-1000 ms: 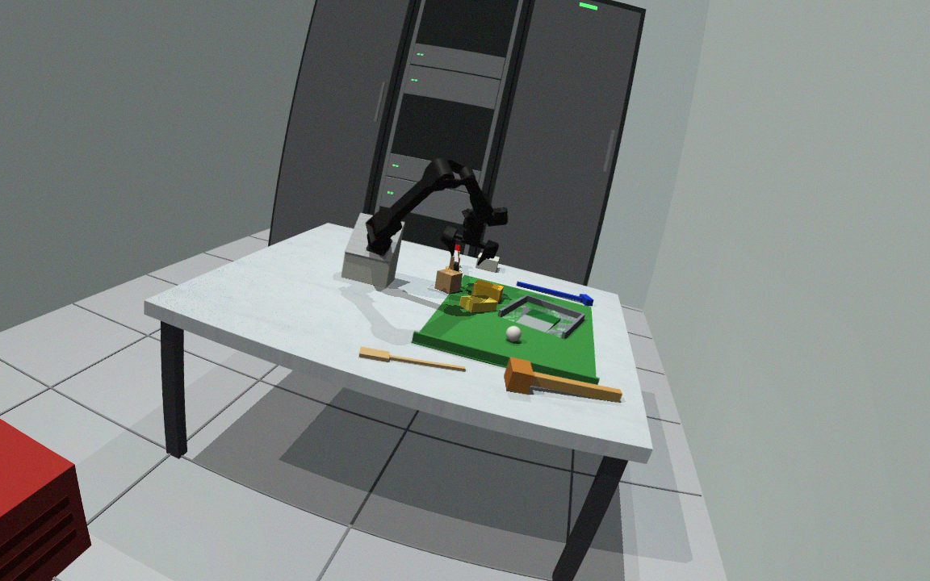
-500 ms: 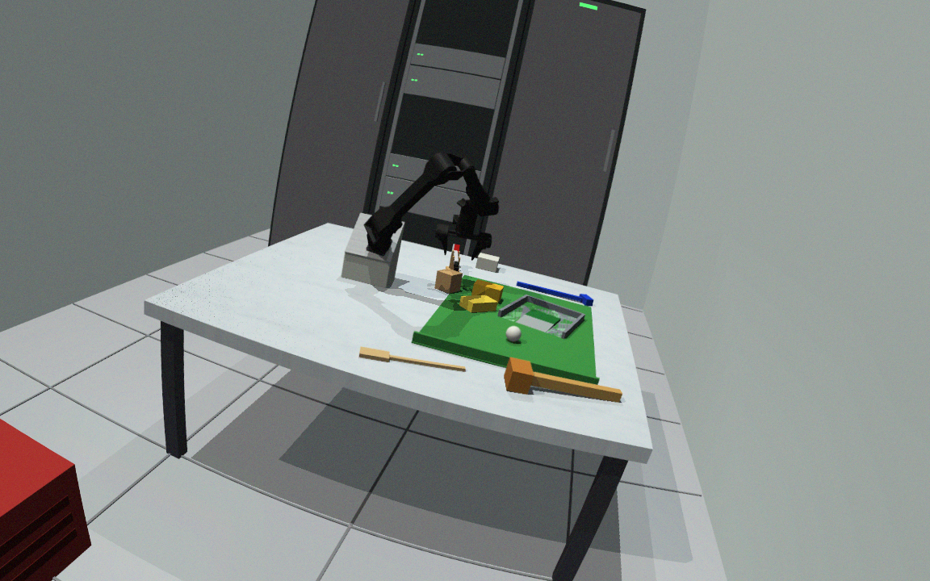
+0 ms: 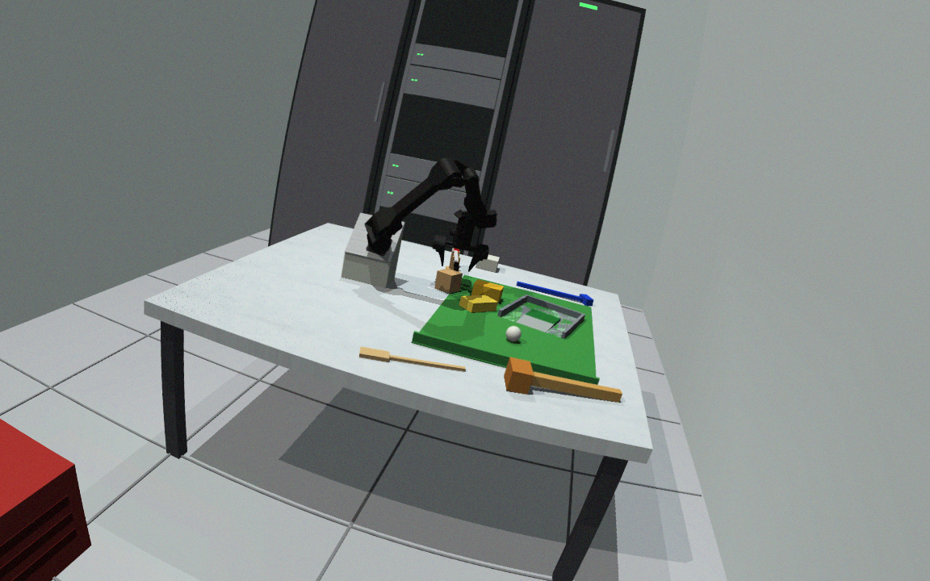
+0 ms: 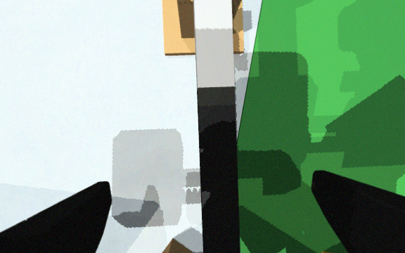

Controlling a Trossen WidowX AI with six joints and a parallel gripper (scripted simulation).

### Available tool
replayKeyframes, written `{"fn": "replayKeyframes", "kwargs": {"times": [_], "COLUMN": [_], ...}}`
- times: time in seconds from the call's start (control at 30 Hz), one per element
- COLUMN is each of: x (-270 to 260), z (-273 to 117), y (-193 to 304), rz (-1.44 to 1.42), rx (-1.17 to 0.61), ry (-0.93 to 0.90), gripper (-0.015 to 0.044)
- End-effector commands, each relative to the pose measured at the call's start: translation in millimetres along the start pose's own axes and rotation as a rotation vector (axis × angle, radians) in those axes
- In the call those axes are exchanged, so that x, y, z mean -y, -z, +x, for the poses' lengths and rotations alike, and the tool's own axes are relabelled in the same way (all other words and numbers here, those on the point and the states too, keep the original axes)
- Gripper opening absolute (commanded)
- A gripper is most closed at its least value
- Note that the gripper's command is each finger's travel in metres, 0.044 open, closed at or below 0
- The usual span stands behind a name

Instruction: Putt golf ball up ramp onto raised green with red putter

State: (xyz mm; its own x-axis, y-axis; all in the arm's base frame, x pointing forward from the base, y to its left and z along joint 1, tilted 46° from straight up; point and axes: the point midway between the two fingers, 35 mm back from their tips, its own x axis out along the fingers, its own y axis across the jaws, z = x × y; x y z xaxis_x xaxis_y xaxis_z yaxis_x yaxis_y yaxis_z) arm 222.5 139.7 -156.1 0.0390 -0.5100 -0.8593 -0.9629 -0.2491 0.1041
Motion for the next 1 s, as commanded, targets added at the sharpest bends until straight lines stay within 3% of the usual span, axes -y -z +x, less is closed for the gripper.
{"fn": "replayKeyframes", "kwargs": {"times": [0.0, 0.63, 0.97], "x": [1, 1, 1], "z": [4, 27, 23], "y": [1, 8, 6], "rz": [-0.003, -0.003, -0.001], "rx": [-0.002, -0.003, 0.0], "ry": [0.006, 0.006, 0.004], "gripper": [0.044, 0.044, 0.0177]}}
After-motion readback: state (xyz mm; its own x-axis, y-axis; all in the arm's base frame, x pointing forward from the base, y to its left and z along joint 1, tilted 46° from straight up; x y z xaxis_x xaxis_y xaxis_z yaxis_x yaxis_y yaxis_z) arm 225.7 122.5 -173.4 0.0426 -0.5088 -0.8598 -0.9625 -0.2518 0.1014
